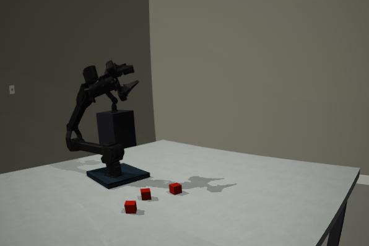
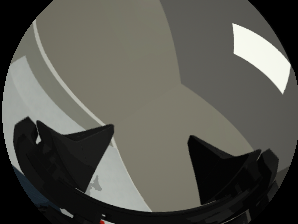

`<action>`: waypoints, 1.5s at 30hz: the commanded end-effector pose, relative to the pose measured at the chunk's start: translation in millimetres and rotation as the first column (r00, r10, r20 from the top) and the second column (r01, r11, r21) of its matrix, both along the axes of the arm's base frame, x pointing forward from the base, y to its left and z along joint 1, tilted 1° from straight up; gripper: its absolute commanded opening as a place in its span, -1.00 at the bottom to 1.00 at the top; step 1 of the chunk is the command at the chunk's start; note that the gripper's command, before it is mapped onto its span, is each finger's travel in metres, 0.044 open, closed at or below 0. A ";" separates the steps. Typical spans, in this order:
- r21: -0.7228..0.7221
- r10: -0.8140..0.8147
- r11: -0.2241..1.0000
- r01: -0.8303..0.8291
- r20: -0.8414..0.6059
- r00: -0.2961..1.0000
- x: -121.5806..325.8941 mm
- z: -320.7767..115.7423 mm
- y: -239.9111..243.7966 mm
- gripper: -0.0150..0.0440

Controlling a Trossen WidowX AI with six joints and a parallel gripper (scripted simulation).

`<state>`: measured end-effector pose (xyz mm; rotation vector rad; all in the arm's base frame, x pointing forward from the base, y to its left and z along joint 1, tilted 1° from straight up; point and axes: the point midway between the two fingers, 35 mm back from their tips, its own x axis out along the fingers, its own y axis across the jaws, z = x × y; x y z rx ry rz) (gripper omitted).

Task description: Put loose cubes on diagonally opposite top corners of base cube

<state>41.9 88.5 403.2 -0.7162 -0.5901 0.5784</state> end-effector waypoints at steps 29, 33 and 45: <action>-0.428 -0.503 0.862 0.271 -0.655 0.565 183.0 -110.9 -57.0 0.41; -0.498 -0.553 0.832 0.246 -0.702 0.449 196.2 -134.3 -71.0 0.41; -0.649 -0.652 0.758 0.071 -0.753 0.083 213.7 -204.8 -115.1 0.41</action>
